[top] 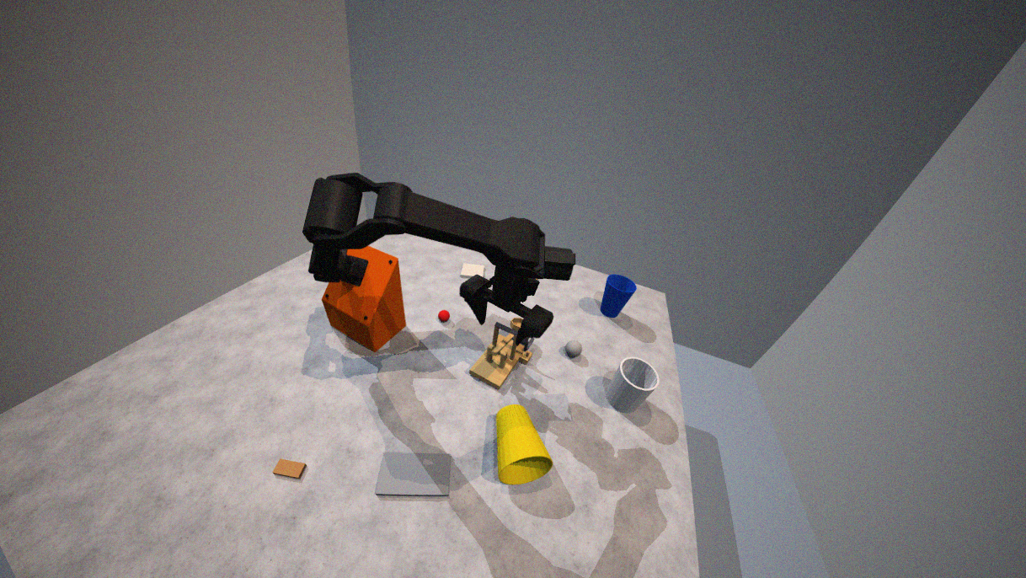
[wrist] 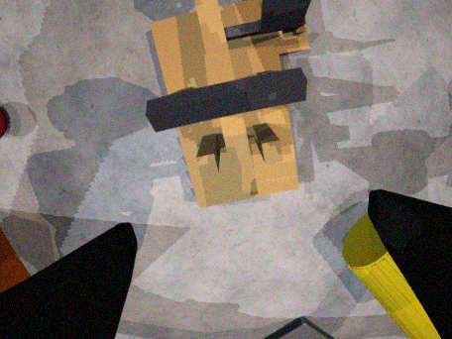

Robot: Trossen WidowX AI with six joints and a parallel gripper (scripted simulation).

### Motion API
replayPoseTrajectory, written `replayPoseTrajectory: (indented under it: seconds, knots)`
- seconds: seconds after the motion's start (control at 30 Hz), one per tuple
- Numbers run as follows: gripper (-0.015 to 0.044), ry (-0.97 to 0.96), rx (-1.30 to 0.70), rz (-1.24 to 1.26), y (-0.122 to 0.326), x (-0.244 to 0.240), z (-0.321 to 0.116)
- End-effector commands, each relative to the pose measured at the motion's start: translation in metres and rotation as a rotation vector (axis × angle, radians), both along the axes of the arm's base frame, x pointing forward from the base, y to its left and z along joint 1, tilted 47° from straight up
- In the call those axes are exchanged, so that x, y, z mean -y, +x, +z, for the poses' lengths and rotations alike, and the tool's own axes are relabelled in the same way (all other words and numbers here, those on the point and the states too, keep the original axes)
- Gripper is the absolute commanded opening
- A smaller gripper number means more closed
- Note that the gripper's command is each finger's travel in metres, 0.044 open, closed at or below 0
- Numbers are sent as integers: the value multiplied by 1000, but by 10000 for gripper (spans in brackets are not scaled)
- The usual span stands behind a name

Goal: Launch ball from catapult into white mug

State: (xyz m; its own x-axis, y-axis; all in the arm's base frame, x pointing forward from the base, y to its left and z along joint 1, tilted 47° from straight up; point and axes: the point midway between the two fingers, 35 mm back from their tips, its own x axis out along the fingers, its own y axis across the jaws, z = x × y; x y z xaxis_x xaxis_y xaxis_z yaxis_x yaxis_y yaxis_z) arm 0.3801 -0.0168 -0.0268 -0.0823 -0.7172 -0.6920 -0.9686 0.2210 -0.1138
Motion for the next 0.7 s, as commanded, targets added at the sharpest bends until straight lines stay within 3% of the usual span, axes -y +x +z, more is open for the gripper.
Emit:
replayPoseTrajectory:
  seconds: [0.0, 0.67]
  knots:
    - [440, -10, 82, -72, 0, -2, 0]
    - [440, -65, 583, -554, 0, -2, 2]
